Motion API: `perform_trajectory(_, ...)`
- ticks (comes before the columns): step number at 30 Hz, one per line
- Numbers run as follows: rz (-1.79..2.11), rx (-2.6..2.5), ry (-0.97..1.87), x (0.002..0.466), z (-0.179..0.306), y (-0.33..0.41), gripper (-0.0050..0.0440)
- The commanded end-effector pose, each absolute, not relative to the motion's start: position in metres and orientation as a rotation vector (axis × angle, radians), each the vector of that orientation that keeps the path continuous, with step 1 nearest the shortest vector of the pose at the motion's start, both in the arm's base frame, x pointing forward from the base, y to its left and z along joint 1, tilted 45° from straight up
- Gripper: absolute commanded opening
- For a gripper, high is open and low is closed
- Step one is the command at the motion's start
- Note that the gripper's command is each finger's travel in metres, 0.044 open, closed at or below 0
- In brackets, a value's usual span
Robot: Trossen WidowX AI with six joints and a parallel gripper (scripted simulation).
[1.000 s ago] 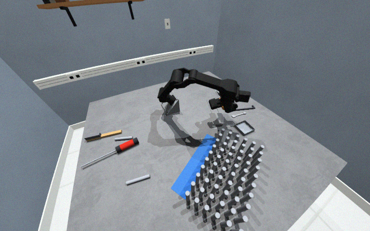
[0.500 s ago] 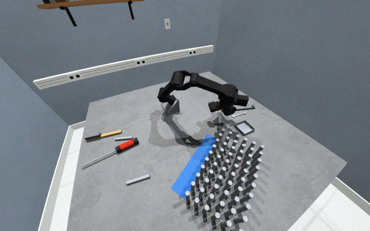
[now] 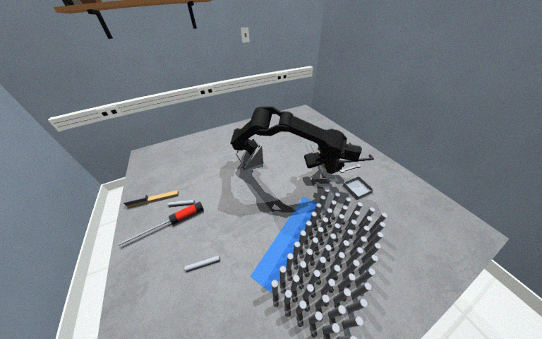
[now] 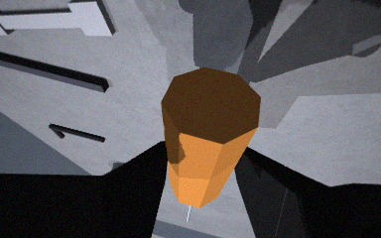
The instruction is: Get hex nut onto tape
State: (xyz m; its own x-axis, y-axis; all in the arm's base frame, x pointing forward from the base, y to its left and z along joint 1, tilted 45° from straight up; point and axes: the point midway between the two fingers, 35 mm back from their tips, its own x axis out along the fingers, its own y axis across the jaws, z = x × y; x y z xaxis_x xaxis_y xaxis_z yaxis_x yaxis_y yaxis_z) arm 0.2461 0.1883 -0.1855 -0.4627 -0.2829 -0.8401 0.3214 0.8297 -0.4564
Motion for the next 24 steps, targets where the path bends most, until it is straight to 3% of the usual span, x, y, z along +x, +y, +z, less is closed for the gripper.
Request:
perform_trajectory(1,-0.673,0.034,1.922,0.249,-0.185,0.191,-0.0050)
perform_trajectory(24,-0.675,0.033,1.924,0.243,-0.206,0.166,-0.0050)
